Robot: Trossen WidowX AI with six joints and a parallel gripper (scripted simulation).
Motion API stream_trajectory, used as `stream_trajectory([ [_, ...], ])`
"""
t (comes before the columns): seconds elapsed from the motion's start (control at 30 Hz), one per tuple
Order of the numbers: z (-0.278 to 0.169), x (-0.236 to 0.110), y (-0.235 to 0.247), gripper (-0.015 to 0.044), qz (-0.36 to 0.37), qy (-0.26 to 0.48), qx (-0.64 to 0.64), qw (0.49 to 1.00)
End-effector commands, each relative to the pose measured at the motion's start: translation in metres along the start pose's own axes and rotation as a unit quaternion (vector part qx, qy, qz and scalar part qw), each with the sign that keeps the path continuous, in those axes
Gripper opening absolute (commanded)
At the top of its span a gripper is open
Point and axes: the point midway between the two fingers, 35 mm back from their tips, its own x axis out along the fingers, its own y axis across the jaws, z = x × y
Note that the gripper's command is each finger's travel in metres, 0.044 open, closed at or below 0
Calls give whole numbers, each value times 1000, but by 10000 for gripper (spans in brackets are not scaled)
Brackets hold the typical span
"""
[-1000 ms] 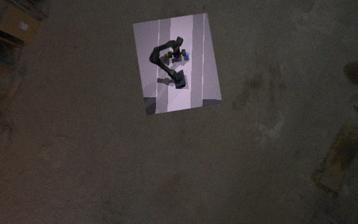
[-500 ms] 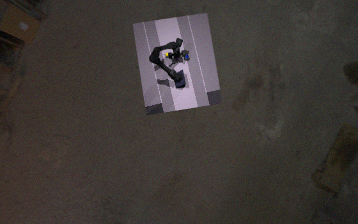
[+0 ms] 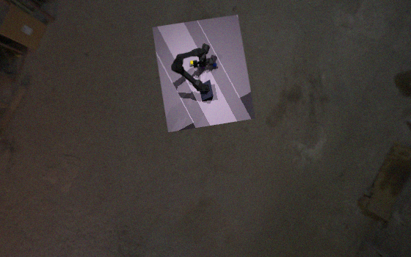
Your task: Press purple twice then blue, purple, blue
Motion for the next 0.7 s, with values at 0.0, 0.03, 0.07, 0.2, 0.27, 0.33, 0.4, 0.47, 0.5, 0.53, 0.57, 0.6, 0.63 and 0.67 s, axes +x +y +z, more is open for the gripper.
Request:
stream_trajectory([
  [0.0, 0, -3, 0, 20, 0, 0, 0, 1000],
  [0.03, 0, -10, 0, 20, 0, 1, 1, 1000],
  [0.07, -1, -22, 0, 20, 0, 2, 2, 1000],
  [0.2, -1, -33, 0, 20, 1, 3, 3, 1000],
  [0.27, 0, -43, 0, 20, 0, 3, 3, 1000],
  [0.33, 1, -72, -1, 20, -1, 3, 3, 1000],
  [0.4, -1, -92, 0, 20, 0, 3, 3, 1000],
  [0.47, -1, -95, 0, 20, 0, 3, 3, 1000],
  [0.5, -1, -95, 0, 20, 0, 3, 3, 1000],
  [0.53, -1, -95, 0, 20, 0, 3, 3, 1000],
  [0.57, -1, -95, -3, 20, 0, 3, 3, 1000],
  [0.6, 0, -96, -9, 20, -1, 3, 3, 1000],
  [0.63, 2, -97, -21, 20, -3, 3, 3, 1000],
  [0.67, 3, -98, -36, 20, -4, 3, 3, 1000],
])
